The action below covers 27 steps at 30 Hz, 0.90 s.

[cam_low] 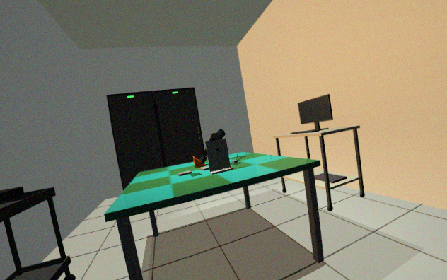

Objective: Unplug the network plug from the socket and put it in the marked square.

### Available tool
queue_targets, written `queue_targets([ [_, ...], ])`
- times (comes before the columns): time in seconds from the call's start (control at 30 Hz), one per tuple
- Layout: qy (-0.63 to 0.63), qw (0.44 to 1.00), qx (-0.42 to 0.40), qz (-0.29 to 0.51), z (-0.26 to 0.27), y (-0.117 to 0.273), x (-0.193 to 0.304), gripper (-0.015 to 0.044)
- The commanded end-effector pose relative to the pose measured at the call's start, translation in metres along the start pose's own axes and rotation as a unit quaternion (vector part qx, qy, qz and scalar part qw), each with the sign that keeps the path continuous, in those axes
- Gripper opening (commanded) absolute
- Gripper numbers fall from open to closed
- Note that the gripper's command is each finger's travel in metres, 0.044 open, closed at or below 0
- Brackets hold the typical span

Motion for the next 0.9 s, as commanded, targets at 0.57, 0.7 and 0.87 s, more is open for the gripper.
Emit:
queue_targets([
  [0.57,0.001,1.0,0.0,-0.002,-0.015,0.021,0.001,0.0156],
  [0.7,0.0,1.0,0.0,-0.003,-0.017,0.025,0.0,0.0156],
  [0.87,0.0,1.0,0.001,-0.003,-0.02,0.03,0.0,0.0156],
])
Point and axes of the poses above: the point midway between the two fingers, 35 mm back from their tips, its own y axis back along the fingers, its own z axis across the jaws, x = y × z, the point moved 5 cm from there along y, back along the fingers, and after that the axes turned 1 degree about -y, right-handed, at the moved point
